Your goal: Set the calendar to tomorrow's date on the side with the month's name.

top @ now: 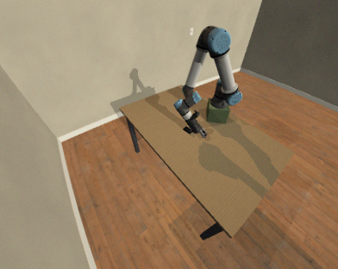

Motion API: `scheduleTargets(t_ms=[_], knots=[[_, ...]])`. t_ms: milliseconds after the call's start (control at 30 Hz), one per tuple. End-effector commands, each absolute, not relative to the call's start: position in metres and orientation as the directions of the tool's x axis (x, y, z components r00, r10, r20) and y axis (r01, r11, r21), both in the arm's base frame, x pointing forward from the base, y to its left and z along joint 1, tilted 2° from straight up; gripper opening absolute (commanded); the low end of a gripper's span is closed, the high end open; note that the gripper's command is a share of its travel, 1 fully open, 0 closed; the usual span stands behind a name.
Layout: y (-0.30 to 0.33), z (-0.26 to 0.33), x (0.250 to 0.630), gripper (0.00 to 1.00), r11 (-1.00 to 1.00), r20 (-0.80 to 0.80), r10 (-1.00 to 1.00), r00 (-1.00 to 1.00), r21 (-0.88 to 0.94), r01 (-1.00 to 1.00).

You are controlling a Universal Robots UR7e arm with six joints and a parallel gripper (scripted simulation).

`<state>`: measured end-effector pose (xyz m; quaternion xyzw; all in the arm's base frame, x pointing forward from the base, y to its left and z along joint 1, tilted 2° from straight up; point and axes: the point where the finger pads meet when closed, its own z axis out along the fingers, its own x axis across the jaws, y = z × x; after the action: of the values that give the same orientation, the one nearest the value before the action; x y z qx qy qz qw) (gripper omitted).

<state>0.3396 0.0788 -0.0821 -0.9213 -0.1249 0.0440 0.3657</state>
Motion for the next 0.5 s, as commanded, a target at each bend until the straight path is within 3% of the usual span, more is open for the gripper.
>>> scheduleTargets(t_ms=[0,467], knots=[[0.079,-0.093,0.34,0.57,-0.702,0.011,0.262,0.965,-0.684,0.198],[0.078,-0.11,0.341,0.57,-0.702,0.011,0.262,0.965,-0.684,0.198]])
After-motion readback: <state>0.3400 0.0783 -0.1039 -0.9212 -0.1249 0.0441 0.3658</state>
